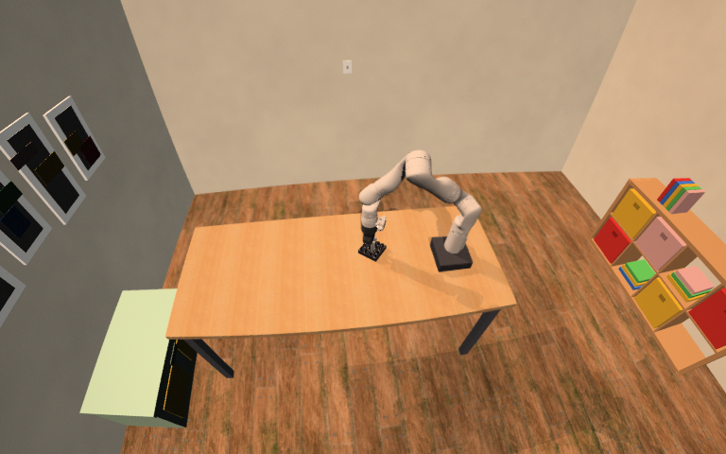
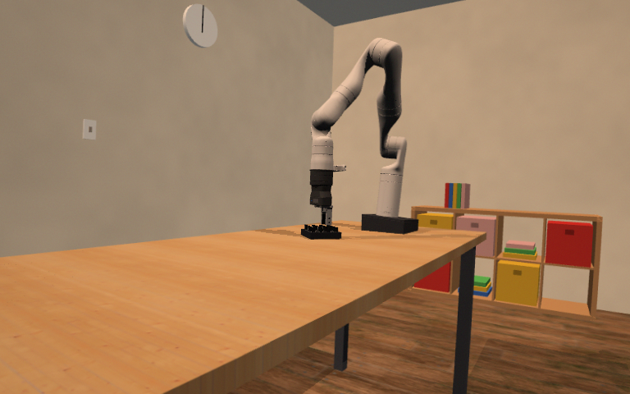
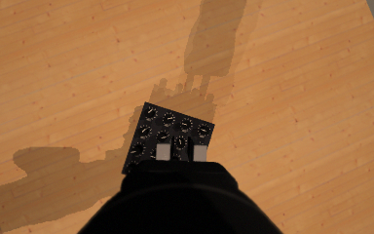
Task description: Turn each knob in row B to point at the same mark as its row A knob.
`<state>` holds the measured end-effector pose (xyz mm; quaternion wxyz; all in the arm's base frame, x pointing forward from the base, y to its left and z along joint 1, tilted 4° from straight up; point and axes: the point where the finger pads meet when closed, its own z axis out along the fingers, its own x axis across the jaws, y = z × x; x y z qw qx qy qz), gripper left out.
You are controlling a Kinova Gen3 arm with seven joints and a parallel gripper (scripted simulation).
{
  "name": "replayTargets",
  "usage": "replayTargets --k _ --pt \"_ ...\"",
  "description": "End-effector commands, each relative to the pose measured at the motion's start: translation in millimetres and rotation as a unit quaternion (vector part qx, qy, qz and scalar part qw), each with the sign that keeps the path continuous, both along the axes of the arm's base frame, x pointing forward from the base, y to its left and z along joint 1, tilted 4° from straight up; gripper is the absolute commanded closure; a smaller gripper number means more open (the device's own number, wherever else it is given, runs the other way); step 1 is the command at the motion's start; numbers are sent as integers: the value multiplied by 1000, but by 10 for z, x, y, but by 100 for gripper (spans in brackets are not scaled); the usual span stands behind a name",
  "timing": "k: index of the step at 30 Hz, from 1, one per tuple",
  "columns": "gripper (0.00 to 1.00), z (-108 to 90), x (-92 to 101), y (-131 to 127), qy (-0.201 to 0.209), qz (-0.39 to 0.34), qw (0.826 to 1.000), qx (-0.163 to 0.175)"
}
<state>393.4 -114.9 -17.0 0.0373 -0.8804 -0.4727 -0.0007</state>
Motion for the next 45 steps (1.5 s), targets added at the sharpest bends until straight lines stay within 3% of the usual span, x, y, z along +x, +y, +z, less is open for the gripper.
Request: replayTargets --k 1,22,45 --pt "54 1 5 -2 -1 0 1000 0" --pt "54 -126 1 6 -1 0 1000 0" --pt "54 -131 1 6 -1 0 1000 0"
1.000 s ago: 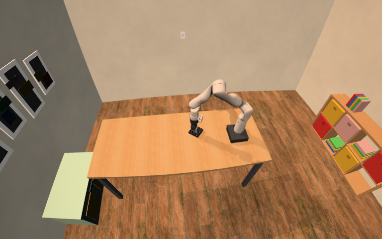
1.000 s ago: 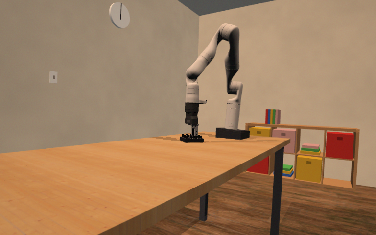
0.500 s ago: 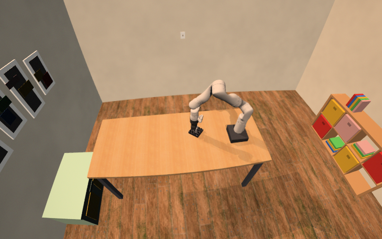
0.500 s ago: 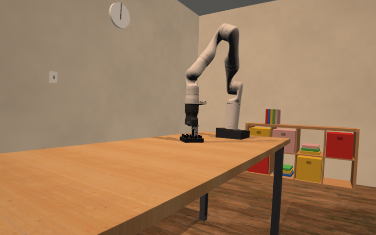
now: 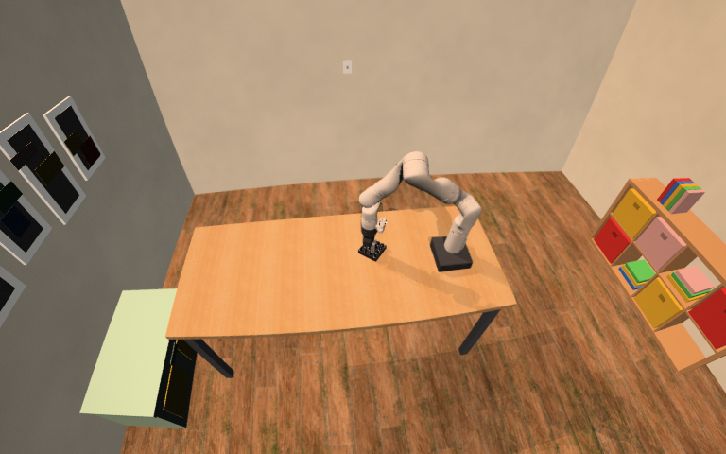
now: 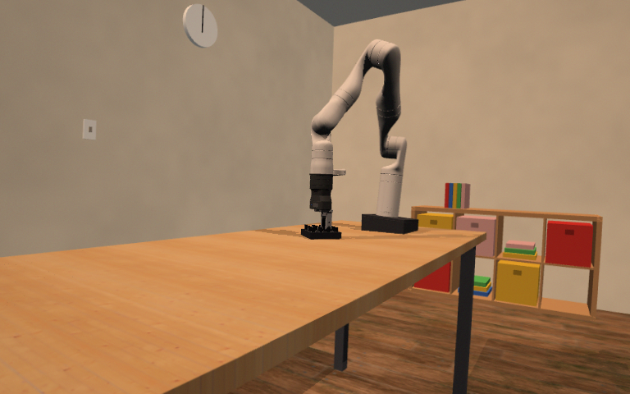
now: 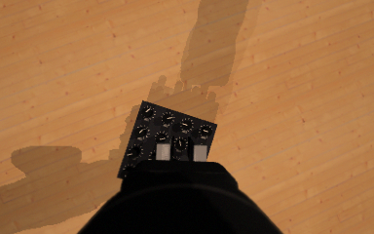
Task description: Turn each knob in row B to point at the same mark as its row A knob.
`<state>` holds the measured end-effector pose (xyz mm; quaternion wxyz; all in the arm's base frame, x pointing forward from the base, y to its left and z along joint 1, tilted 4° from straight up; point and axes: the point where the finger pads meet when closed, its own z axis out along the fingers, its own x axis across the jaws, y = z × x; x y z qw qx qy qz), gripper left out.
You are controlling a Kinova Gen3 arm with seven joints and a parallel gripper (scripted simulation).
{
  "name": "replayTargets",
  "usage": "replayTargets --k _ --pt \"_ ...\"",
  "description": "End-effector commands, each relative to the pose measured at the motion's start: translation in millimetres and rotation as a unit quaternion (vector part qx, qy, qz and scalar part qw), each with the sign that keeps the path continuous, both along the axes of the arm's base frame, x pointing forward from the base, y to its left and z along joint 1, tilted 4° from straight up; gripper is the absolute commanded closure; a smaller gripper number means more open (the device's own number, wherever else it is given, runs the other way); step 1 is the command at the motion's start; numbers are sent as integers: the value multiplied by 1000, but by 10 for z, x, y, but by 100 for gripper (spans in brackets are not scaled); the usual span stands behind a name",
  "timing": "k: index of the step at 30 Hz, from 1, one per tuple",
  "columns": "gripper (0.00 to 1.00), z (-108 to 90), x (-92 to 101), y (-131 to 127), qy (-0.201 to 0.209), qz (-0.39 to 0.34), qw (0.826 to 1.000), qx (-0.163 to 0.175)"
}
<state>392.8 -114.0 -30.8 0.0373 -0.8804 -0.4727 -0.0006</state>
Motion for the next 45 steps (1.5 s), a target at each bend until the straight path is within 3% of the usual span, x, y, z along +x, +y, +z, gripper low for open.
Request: replayTargets --k 1,16,17,45 --pt "54 7 6 -2 -1 0 1000 0" --pt "54 7 6 -2 -1 0 1000 0" --pt "70 7 6 -2 -1 0 1000 0" --pt "70 7 6 -2 -1 0 1000 0"
